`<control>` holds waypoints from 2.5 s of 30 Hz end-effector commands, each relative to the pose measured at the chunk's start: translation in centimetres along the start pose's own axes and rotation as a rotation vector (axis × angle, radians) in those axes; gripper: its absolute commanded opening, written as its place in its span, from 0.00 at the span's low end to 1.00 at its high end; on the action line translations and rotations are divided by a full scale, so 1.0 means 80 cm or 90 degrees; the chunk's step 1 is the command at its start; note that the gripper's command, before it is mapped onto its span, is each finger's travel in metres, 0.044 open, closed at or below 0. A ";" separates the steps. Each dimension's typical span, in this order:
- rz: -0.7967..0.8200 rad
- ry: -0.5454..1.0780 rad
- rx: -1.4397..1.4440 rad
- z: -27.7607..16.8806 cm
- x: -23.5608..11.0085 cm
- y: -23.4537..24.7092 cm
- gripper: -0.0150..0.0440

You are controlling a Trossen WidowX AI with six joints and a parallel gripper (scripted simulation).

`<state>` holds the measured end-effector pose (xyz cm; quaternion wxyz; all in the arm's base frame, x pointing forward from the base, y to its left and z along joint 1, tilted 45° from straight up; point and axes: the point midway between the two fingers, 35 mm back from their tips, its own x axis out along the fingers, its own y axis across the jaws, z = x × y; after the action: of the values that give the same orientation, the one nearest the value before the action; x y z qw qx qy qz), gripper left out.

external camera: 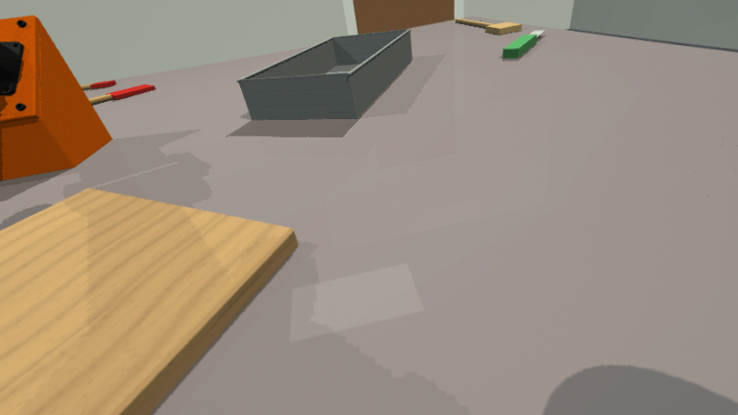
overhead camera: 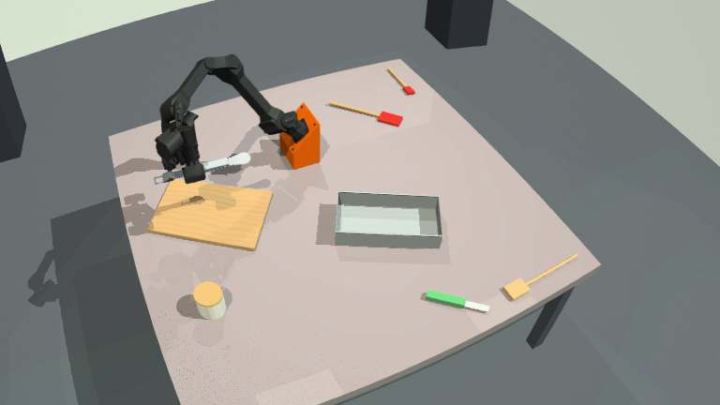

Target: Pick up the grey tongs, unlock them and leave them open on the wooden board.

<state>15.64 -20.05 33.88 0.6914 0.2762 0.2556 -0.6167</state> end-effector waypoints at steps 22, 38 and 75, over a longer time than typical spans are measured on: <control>0.072 -0.292 -0.095 0.029 -0.005 0.050 0.00; 0.060 -0.456 -0.087 0.022 -0.023 0.052 0.00; 0.001 -0.545 -0.002 -0.034 -0.029 -0.001 0.00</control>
<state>15.51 -16.54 33.41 0.7373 -0.0071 -0.0517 -0.6736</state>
